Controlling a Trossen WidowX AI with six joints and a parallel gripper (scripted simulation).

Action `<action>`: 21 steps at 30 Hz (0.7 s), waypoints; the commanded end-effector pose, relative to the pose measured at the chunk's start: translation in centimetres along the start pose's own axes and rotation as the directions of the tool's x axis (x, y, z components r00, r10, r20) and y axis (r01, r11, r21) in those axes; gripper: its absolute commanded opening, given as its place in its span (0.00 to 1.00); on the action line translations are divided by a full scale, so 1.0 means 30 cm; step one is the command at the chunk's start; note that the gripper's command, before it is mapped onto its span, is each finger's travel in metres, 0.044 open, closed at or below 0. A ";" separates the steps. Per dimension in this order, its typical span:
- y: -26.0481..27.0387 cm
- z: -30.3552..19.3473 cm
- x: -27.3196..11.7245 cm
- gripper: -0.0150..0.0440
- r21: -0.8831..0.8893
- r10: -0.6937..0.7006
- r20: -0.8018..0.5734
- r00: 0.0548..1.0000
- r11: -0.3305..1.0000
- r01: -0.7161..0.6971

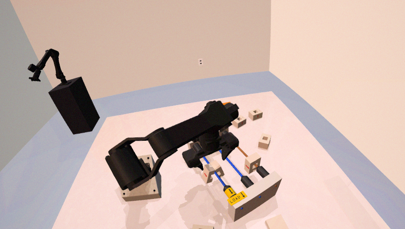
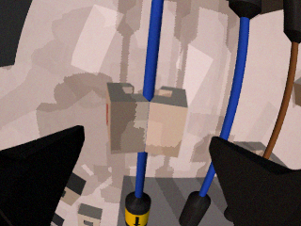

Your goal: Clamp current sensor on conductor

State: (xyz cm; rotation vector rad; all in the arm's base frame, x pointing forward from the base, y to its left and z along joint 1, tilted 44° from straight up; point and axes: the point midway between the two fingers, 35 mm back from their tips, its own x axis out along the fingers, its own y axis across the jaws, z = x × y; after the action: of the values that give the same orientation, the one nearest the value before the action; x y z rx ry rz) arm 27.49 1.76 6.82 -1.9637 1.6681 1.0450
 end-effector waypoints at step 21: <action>0.004 0.003 0.174 1.00 -0.005 0.017 -0.006 1.000 1.000 -0.017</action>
State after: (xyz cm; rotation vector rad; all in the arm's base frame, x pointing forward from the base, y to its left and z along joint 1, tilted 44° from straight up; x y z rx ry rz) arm 27.80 -1.25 3.50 -1.9573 1.6786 1.0428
